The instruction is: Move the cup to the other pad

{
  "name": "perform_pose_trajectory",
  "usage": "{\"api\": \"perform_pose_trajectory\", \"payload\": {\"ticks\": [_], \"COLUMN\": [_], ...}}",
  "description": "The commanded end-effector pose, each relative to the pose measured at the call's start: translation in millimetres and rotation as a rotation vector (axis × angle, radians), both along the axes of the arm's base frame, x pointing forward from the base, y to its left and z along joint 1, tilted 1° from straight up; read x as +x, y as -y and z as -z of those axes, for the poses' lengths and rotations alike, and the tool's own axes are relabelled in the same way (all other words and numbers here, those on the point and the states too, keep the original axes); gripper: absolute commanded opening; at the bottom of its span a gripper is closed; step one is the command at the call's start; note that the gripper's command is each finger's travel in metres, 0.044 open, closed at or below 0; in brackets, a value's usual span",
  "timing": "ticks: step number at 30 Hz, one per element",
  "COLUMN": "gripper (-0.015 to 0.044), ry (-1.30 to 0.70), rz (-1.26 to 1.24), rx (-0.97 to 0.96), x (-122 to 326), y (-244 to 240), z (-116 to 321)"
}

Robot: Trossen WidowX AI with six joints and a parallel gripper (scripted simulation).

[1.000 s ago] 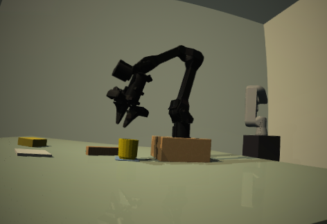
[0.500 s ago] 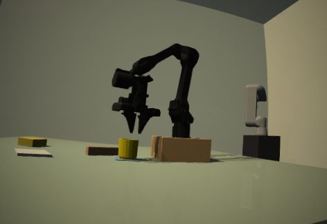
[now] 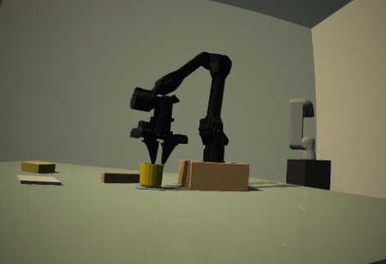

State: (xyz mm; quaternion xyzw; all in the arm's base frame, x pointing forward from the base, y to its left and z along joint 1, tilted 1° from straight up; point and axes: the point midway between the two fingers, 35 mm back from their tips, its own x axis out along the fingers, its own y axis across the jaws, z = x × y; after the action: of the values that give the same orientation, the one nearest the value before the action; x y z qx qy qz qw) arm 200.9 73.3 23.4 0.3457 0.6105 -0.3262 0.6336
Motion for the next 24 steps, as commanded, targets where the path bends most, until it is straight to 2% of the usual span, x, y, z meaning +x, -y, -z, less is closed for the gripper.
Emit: {"api": "perform_pose_trajectory", "payload": {"ticks": [1, 24], "gripper": [0.0166, 0.0166], "ry": [-0.010, -0.011], "rz": [0.004, 0.004], "rx": [-0.003, -0.003], "x": [-3, -5], "y": [1, 2], "z": [9, 40]}}
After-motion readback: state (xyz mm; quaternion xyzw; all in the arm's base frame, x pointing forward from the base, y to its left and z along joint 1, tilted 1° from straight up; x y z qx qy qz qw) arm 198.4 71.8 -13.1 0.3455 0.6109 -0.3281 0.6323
